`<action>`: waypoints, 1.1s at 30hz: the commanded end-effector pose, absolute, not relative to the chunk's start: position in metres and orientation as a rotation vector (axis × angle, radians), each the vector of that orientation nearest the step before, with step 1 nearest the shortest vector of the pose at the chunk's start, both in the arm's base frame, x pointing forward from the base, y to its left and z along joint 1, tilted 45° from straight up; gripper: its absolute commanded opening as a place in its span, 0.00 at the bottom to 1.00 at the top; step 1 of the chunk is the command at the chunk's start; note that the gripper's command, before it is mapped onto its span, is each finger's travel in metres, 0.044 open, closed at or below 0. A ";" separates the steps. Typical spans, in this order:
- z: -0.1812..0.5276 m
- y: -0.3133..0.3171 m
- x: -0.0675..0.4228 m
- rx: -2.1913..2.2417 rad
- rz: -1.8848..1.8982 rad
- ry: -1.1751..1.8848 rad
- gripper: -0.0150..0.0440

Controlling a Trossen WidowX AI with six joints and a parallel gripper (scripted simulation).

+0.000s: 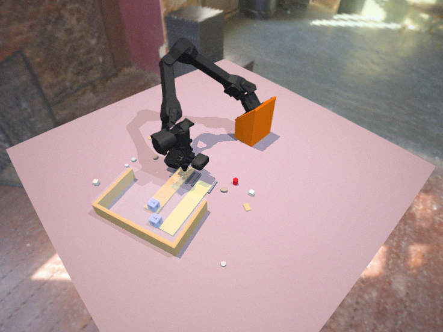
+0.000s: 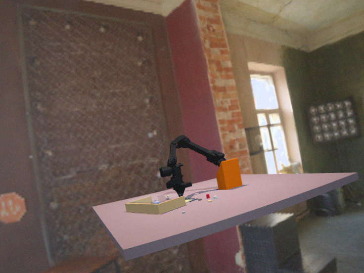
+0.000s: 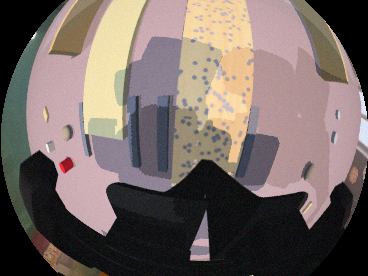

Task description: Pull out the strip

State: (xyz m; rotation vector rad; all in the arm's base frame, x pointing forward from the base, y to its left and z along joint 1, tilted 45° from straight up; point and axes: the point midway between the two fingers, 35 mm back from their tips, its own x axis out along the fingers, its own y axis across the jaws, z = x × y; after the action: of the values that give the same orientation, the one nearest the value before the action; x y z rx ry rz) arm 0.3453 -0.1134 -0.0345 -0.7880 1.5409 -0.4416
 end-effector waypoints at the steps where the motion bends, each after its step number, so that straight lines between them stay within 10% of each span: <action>1: -0.035 -0.118 0.334 -0.790 -0.443 1.556 0.25; 33: -0.028 -0.127 0.287 -0.792 -0.443 1.559 0.25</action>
State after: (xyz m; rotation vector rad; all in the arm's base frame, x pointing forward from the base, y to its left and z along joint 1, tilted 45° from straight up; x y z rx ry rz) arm 0.2978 -0.1230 -0.0264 -0.7916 1.5386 -0.4407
